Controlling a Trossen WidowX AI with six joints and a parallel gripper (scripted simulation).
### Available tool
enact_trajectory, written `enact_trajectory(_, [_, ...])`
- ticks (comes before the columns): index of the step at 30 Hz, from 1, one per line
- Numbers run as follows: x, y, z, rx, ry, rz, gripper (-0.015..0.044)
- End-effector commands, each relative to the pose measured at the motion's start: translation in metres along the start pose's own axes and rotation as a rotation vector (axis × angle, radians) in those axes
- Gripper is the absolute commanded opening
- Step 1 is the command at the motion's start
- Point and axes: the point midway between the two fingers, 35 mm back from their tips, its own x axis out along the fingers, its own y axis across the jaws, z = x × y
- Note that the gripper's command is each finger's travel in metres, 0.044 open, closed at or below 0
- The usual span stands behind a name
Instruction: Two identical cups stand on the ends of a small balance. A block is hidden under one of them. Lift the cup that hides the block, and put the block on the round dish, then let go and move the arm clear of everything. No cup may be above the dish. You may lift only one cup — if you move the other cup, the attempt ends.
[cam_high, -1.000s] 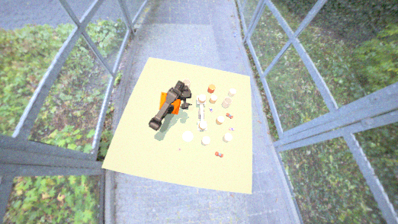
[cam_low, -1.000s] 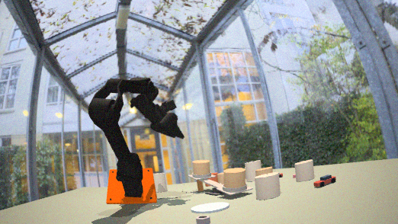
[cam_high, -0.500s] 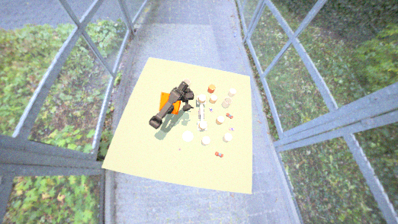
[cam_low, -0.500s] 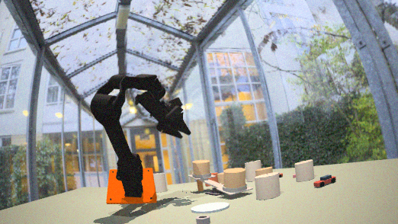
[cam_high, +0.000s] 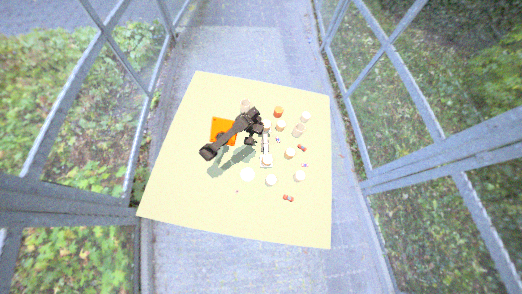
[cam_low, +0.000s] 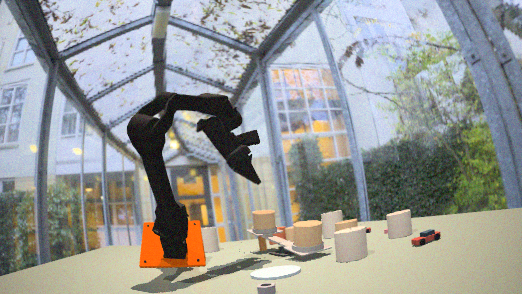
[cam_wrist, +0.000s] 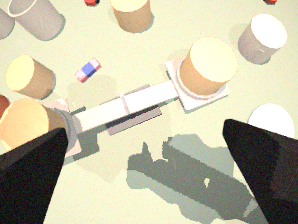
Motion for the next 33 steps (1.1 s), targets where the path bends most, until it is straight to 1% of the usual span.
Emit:
enact_trajectory(1, [0.01, -0.006, 0.009, 0.113, 0.05, -0.031, 0.044])
enact_trajectory(19, [0.06, -0.04, 0.043, 0.631, 0.242, -0.212, 0.044])
enact_trajectory(33, [0.102, -0.073, 0.055, 0.985, 0.355, -0.374, 0.044])
